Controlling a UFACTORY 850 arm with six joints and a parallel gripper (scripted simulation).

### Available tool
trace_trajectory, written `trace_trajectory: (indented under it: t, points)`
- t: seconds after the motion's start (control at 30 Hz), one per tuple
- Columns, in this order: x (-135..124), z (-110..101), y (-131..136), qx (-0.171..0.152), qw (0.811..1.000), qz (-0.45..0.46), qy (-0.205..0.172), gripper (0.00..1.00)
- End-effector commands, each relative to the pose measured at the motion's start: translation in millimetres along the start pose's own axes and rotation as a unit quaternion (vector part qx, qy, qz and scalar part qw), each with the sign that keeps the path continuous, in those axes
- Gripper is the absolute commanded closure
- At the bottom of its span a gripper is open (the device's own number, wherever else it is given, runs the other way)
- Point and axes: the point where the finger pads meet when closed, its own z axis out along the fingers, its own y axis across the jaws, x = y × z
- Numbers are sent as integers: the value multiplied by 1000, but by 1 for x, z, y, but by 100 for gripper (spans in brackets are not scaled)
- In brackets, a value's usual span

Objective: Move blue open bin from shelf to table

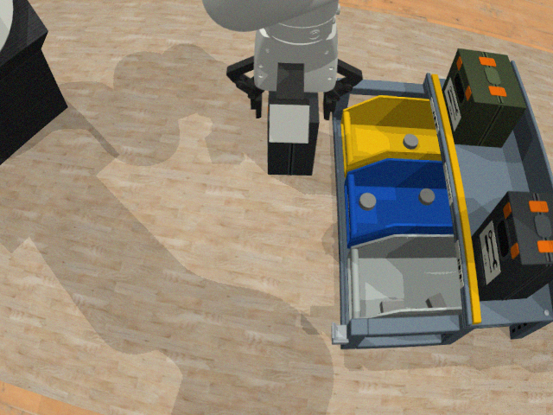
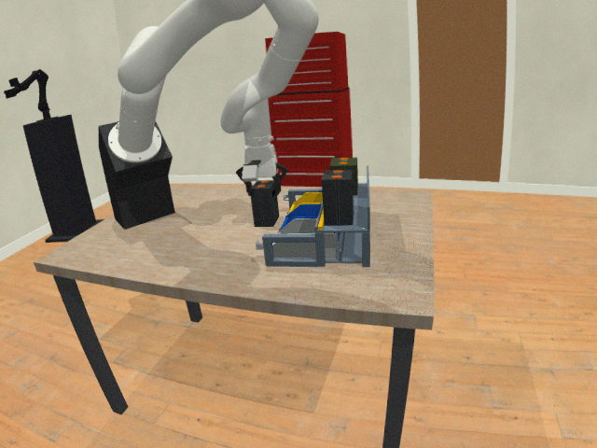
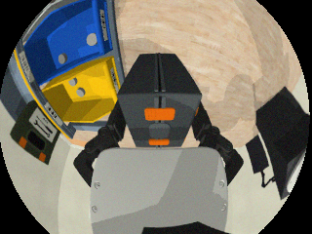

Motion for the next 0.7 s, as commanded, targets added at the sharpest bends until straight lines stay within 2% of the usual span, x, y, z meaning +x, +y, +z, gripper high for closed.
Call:
trace_trajectory:
  t: [0.0, 0.43, 0.6, 0.67]
  points:
    - [0, 0, 0, 0, 1000, 0, 0, 0]
    - [0, 0, 0, 0, 1000, 0, 0, 0]
    - [0, -47, 0, 0, 1000, 0, 0, 0]
    - [0, -47, 0, 0, 1000, 0, 0, 0]
